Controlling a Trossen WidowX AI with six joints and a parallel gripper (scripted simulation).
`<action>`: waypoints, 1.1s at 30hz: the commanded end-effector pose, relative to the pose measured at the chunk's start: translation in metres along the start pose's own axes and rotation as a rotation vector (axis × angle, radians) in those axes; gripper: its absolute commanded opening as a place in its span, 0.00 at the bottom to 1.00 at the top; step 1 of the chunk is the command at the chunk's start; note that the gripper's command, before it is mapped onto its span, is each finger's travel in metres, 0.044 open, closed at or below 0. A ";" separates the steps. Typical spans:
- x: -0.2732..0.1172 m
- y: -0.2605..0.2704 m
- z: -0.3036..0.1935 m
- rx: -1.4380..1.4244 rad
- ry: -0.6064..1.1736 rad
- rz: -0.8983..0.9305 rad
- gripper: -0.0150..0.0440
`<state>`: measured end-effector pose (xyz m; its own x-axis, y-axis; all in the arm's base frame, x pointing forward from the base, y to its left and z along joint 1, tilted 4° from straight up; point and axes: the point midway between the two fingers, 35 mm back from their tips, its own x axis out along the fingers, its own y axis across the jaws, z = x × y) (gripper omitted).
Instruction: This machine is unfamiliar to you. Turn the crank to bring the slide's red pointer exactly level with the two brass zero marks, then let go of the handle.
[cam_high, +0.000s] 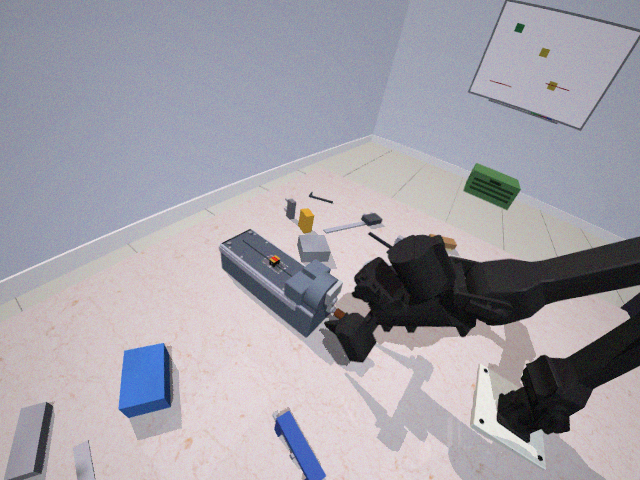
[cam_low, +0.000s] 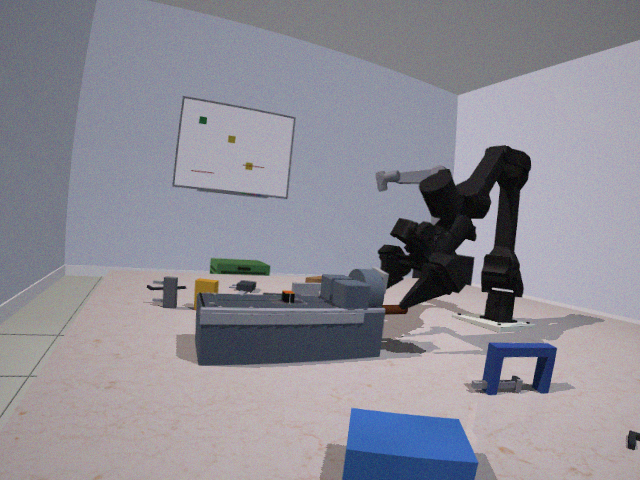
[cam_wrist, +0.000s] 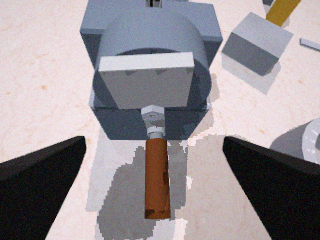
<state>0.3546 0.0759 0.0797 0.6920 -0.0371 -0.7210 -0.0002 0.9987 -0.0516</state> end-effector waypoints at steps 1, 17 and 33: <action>-0.006 0.000 0.007 0.003 0.002 -0.003 1.00; -0.078 0.000 0.081 -0.001 0.006 -0.001 1.00; -0.053 0.003 0.132 -0.022 0.042 0.064 1.00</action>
<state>0.4028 0.0854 0.2056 0.6599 0.0095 -0.7513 -0.0450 0.9986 -0.0270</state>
